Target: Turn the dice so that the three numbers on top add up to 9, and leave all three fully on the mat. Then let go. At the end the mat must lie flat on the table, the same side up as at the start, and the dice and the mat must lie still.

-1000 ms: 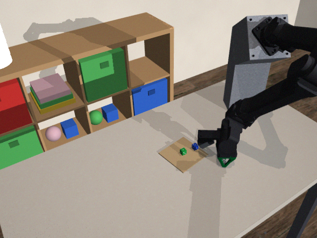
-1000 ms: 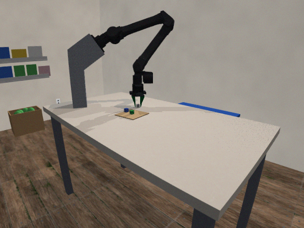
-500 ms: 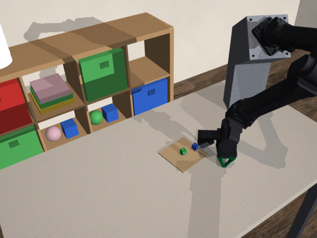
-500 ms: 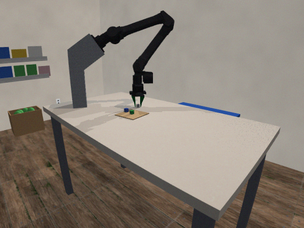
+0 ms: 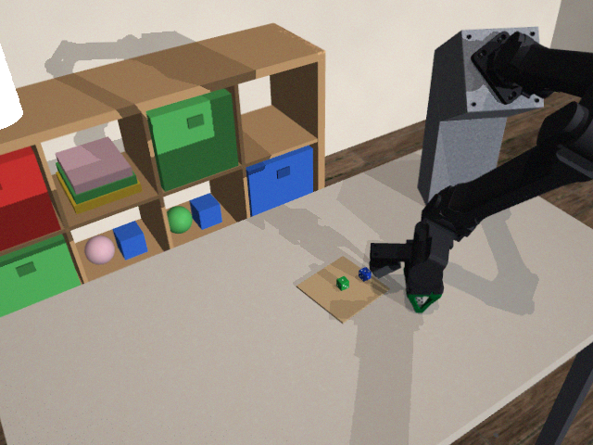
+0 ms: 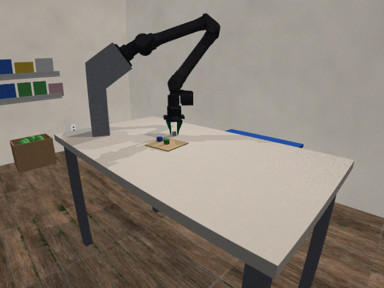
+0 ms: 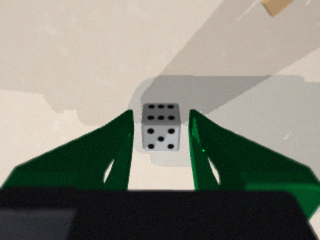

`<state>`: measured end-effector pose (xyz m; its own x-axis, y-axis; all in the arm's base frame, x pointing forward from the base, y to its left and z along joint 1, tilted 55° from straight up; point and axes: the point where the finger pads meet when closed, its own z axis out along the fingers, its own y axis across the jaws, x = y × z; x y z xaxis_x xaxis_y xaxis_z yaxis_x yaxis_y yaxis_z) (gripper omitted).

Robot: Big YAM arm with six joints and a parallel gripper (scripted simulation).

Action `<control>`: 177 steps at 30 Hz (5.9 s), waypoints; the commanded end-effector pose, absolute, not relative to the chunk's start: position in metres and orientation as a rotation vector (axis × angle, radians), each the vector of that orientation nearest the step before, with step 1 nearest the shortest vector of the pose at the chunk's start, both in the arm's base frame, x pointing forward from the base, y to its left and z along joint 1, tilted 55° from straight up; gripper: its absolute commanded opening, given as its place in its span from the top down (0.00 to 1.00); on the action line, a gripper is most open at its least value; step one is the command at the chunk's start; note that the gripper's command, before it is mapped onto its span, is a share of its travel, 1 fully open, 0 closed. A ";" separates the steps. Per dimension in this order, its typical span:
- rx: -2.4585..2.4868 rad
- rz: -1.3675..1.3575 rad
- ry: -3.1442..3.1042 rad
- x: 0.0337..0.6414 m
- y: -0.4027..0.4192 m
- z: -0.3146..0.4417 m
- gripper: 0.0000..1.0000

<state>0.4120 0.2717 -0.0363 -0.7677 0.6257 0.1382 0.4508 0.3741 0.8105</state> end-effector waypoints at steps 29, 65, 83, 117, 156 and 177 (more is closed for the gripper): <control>0.973 1.343 2.447 0.404 0.273 -0.037 0.85; 0.986 1.328 2.435 0.366 0.195 0.017 0.85; 0.624 1.216 2.478 0.438 0.146 0.000 0.85; 0.186 1.118 2.431 0.511 0.081 -0.026 0.85; 0.198 1.112 2.426 0.551 0.132 -0.072 0.85; 0.198 1.112 2.426 0.551 0.132 -0.072 0.85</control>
<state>0.5492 0.1367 -0.0746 -0.8886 0.3039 -0.3436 -0.0628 0.6614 0.7474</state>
